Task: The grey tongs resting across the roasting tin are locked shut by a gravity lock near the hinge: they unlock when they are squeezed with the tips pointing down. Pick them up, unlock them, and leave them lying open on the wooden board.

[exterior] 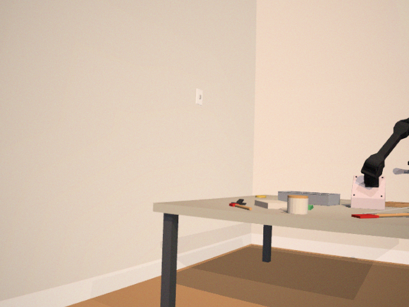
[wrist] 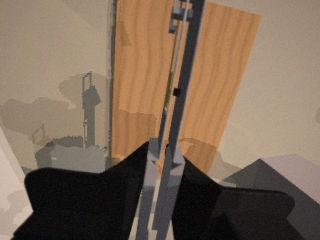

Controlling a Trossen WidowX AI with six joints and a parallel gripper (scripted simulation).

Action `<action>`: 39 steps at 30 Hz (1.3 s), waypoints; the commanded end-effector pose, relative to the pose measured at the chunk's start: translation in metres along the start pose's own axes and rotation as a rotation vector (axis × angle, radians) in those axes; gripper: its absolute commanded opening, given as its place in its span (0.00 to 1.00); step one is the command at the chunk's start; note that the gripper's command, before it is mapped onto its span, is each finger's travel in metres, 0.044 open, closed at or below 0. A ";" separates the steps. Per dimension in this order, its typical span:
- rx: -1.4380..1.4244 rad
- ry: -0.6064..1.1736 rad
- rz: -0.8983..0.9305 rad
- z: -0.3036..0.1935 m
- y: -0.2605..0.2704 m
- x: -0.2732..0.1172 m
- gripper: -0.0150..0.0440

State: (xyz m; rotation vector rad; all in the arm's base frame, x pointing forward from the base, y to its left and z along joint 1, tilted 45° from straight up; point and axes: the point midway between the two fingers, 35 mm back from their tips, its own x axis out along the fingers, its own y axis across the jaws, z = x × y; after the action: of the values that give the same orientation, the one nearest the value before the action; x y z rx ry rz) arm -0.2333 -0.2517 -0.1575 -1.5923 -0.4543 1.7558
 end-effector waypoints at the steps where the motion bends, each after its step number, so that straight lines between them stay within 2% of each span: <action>1: 0.002 0.001 0.026 0.003 0.002 -0.008 0.00; 11: 0.002 0.001 0.026 0.003 0.002 -0.006 0.00; 39: 0.003 0.000 0.026 0.006 0.007 0.040 0.00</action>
State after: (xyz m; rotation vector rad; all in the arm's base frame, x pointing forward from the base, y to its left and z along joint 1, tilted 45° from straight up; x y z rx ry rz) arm -0.2410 -0.2318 -0.1850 -1.6030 -0.4193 1.7717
